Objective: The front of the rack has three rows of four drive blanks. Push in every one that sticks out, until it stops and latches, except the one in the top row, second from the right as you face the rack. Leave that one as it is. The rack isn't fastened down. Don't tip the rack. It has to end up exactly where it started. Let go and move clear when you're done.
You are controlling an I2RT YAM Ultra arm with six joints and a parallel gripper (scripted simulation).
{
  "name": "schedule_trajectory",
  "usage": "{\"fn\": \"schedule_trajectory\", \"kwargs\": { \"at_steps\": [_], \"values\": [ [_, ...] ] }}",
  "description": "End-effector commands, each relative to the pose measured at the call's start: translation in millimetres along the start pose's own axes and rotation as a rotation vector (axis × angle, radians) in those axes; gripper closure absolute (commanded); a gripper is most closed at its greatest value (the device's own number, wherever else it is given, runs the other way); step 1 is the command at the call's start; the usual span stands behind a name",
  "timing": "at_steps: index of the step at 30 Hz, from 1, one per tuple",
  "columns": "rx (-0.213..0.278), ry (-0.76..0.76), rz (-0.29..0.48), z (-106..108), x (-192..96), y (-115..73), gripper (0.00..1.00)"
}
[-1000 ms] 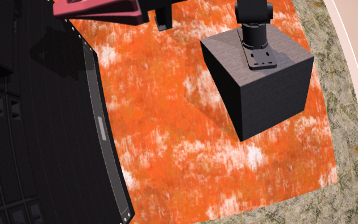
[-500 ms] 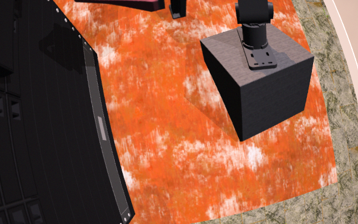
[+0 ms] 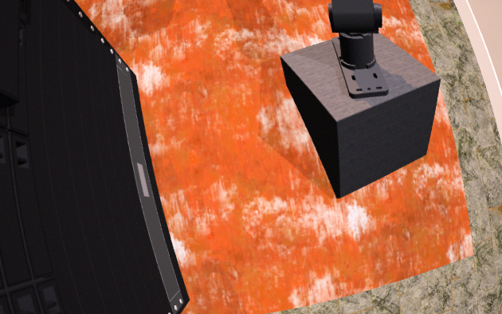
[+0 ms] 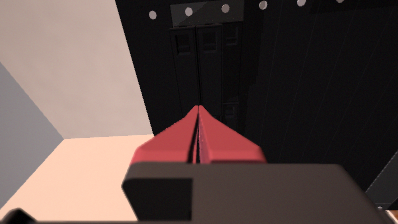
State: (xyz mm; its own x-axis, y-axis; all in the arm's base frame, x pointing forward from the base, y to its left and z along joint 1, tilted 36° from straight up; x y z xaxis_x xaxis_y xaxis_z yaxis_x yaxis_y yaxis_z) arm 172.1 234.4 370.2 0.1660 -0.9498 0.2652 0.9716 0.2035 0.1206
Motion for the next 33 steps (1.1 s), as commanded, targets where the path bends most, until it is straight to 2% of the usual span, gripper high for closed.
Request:
{"fn": "schedule_trajectory", "kwargs": {
  "at_steps": [1, 11, 15, 19, 21, 25, 28, 29, 33],
  "values": [
    [-0.017, -0.054, 0.055, 3, 11, -1.0, 1.00],
    [-0.015, -0.054, 0.062, 6, 21, -2.7, 1.00],
    [-0.033, -0.086, 0.064, -2, 12, 13.4, 1.00],
    [-0.034, -0.085, 0.064, -3, 10, 42.9, 1.00],
    [-0.034, -0.085, 0.064, -3, 10, 42.9, 1.00],
    [-0.035, -0.085, 0.064, -5, 9, 64.5, 1.00],
    [-0.035, -0.085, 0.064, -5, 9, 66.0, 1.00],
    [-0.014, -0.065, 0.074, 4, 11, 59.4, 1.00],
    [-0.005, -0.060, 0.071, 6, 13, 58.3, 1.00]
  ]
}}
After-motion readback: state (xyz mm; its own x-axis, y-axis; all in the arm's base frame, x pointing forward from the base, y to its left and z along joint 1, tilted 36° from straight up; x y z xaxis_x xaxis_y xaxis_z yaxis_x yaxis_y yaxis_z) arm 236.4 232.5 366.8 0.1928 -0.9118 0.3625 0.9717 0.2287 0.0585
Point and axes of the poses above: the point where the finger pads meet when closed, its own y axis out along the fingers, its own z axis across the jaws, x = y × z, the point moved 5 cm from there along -y, back along the fingers, and after that the axes turned 15 degrees about y, right-handed, at the moved point
